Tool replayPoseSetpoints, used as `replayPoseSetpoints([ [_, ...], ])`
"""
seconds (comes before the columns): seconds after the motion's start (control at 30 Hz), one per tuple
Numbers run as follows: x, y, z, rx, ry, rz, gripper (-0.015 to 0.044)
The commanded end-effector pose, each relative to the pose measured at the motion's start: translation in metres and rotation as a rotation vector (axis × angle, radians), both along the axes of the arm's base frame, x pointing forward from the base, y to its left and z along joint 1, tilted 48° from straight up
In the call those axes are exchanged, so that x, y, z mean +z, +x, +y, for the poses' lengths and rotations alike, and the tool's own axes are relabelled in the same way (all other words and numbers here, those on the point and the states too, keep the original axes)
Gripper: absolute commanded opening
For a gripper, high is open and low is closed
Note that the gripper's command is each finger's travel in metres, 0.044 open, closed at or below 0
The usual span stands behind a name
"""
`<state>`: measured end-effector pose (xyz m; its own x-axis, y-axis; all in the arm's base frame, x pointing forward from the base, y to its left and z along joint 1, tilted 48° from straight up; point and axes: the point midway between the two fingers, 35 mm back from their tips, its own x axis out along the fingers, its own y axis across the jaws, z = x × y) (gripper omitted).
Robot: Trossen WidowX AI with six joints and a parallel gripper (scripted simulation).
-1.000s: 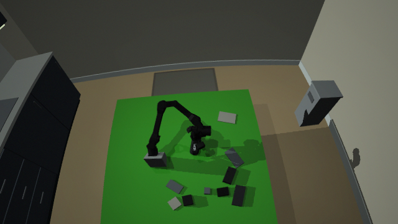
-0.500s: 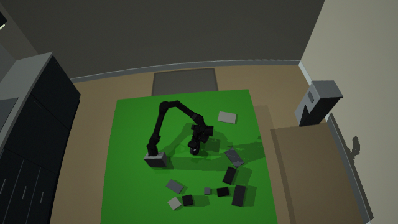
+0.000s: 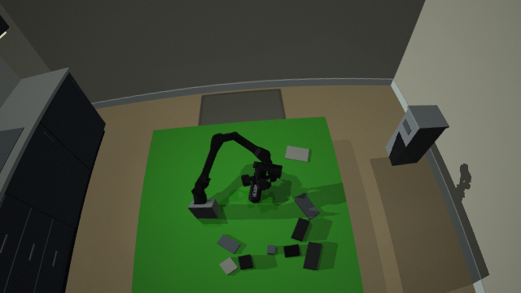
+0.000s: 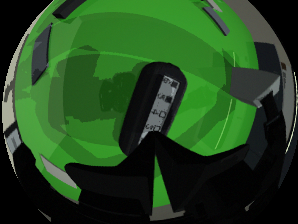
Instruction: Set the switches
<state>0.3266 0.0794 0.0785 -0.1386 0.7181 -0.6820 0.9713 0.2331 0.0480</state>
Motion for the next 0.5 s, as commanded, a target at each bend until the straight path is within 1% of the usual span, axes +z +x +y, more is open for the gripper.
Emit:
replayPoseSetpoints([
  [0.0, -0.0014, 0.0039, -0.0065, -0.324, -0.088, 0.396, 0.0],
  [0.47, 0.0049, 0.0073, -0.013, -0.913, -0.279, 1.08, 0.0],
])
